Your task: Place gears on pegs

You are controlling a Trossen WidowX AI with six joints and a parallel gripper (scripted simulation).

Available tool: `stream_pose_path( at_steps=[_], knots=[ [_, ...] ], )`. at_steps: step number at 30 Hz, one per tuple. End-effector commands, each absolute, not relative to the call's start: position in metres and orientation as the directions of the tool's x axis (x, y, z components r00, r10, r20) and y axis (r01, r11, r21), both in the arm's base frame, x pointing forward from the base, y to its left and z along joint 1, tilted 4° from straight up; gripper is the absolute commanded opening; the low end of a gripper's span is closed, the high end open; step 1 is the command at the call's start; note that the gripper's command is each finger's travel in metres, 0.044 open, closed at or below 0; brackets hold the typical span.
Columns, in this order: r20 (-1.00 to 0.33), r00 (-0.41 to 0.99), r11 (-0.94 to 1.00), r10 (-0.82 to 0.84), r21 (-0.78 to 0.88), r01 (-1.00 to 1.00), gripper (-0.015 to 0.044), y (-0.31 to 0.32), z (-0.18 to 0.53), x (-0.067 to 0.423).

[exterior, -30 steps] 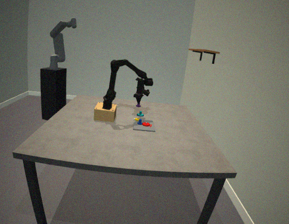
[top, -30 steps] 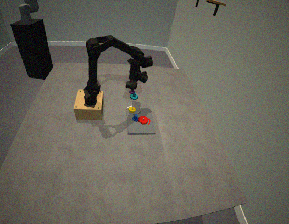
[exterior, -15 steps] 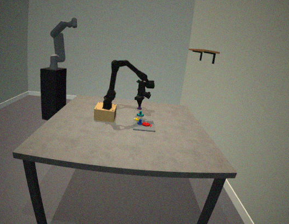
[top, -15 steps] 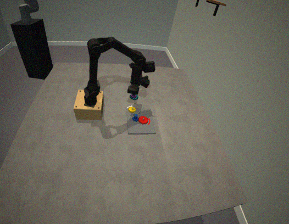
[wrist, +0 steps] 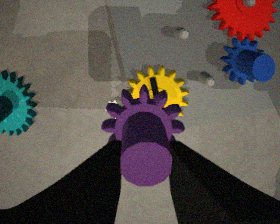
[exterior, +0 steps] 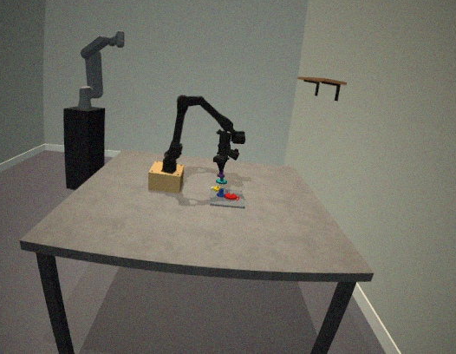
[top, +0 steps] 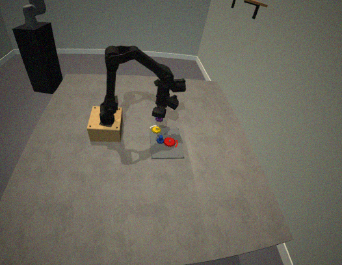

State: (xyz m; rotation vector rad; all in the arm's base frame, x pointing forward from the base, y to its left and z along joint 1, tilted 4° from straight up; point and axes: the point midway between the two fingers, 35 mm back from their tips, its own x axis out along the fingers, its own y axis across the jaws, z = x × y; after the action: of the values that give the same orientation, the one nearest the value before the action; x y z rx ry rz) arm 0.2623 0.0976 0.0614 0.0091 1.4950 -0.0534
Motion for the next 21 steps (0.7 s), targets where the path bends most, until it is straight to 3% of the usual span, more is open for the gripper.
stream_pose_path(
  at_steps=[1,21],
  knots=[
    [-0.997,0.065,0.999,-0.03,-0.028,0.039,0.0,0.089,0.056,0.262],
    [-0.997,0.068,0.999,-0.036,-0.034,0.039,0.0,0.05,0.041,0.272]
  ],
)
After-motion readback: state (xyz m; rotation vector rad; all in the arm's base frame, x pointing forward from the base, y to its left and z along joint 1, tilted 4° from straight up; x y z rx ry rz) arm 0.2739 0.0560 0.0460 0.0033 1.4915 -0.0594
